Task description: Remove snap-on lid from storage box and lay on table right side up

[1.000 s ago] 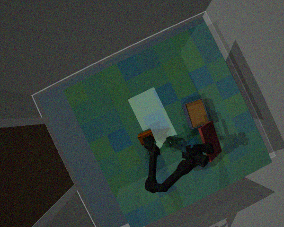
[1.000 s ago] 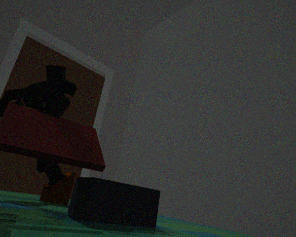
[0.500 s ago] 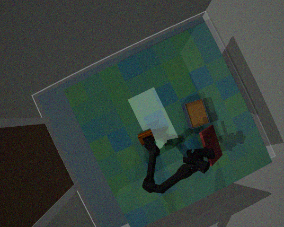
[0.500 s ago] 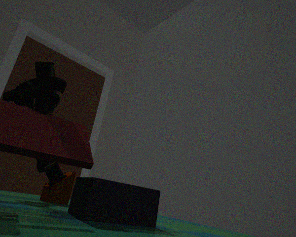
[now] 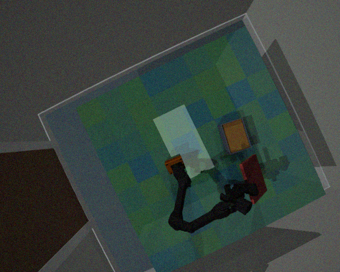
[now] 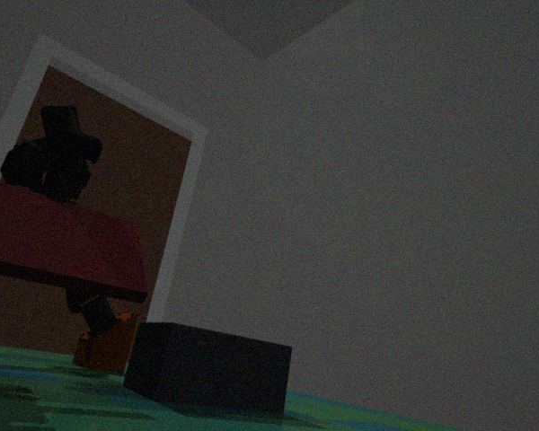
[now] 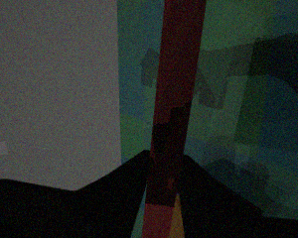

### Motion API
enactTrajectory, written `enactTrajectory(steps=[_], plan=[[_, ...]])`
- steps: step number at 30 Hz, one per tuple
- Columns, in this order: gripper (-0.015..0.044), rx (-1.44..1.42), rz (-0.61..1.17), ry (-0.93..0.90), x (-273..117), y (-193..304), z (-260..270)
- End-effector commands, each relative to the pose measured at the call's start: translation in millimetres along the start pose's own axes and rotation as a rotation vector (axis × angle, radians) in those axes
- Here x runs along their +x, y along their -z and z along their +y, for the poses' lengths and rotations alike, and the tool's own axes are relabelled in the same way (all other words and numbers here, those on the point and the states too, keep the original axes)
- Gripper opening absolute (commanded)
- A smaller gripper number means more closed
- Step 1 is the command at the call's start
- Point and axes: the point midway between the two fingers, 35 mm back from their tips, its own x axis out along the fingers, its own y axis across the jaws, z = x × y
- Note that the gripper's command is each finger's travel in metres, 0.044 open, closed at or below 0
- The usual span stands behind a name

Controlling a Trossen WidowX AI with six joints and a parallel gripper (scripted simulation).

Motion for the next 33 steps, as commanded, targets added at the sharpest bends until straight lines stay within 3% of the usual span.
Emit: enactTrajectory(steps=[1,22,33], plan=[[0.0,0.002,0.0,-0.019,-5,-11,4],[0.0,0.001,-0.003,-0.021,-9,-53,1],[0.0,0.001,-0.003,-0.021,-4,-50,-6]])
